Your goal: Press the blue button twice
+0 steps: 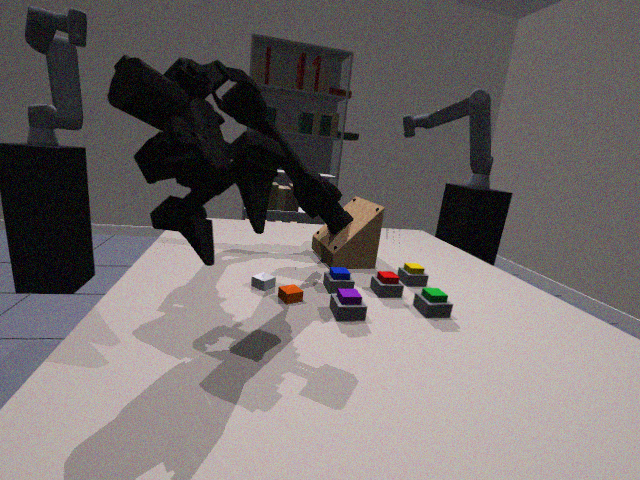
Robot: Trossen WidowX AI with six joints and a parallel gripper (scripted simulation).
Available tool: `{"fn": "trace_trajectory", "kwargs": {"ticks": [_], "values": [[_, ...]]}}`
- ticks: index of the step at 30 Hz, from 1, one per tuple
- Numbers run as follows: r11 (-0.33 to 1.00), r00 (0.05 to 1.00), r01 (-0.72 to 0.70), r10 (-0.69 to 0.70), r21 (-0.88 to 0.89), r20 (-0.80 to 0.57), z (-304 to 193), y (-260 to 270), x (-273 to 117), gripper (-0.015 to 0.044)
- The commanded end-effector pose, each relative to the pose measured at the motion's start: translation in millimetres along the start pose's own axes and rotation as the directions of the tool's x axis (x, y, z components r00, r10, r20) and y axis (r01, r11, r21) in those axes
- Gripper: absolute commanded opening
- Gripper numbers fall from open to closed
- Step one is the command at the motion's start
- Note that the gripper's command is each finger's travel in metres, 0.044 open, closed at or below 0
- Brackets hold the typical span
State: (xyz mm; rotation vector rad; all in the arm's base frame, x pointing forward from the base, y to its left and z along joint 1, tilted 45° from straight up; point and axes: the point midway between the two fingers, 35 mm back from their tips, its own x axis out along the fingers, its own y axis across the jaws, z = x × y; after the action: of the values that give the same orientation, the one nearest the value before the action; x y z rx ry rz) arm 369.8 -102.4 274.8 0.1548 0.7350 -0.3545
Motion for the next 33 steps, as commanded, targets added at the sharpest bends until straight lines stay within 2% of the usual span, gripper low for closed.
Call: {"fn": "trace_trajectory", "kwargs": {"ticks": [1, 8, 11, 14, 17, 26, 33], "values": [[0.999, 0.978, 0.038, -0.046, -0.038, -0.205, -64.2, 34.9, 17.1, 0.04], [0.955, 0.867, 0.148, -0.251, -0.258, -0.43, -173.1, 69.8, 9.8, 0.04], [0.887, 0.808, 0.204, -0.392, -0.415, -0.44, -215.8, 71.7, -4.9, 0.04], [0.776, 0.762, 0.255, -0.528, -0.576, -0.374, -246.9, 66.4, -22.4, 0.04], [0.665, 0.74, 0.293, -0.612, -0.687, -0.277, -262.5, 60.0, -36.2, 0.04], [0.656, 0.739, 0.295, -0.617, -0.695, -0.269, -263.4, 59.5, -37.2, 0.04], [0.656, 0.74, 0.297, -0.618, -0.694, -0.267, -278.8, 22.4, 7.1, 0.0216]]}}
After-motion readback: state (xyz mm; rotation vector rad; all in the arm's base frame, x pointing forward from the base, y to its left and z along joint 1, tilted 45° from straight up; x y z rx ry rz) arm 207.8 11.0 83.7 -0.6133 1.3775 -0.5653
